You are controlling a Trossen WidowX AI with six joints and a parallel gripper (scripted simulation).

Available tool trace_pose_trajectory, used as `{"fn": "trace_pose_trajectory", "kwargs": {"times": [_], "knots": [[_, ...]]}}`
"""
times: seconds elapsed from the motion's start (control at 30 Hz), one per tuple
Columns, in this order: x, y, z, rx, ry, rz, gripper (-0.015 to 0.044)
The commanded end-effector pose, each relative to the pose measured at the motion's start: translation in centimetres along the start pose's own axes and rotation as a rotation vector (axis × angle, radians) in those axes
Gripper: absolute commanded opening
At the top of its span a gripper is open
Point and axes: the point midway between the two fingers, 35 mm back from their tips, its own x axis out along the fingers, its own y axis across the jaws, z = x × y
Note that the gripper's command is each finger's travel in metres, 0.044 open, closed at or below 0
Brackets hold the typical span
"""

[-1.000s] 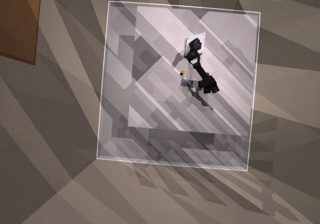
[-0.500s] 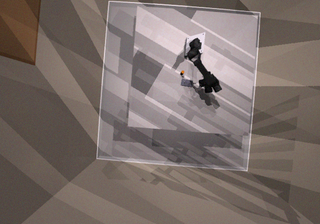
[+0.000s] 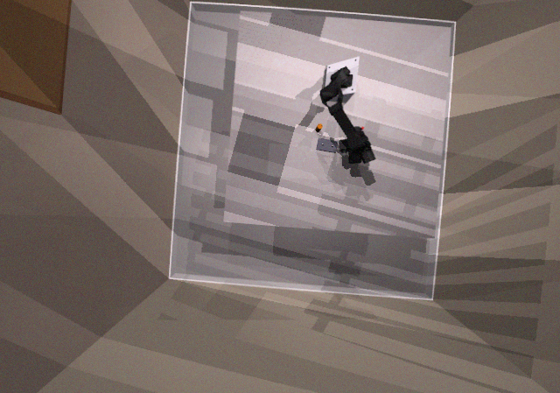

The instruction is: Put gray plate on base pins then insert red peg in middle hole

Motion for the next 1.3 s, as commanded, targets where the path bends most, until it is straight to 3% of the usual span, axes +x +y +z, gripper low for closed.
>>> {"fn": "trace_pose_trajectory", "kwargs": {"times": [0.0,1.27], "knots": [[0.5,-0.1,1.2,0.015,-0.001,0.002,0.0000],[5.7,-3.3,10.4,0.195,-0.022,-0.002,0.0000]]}}
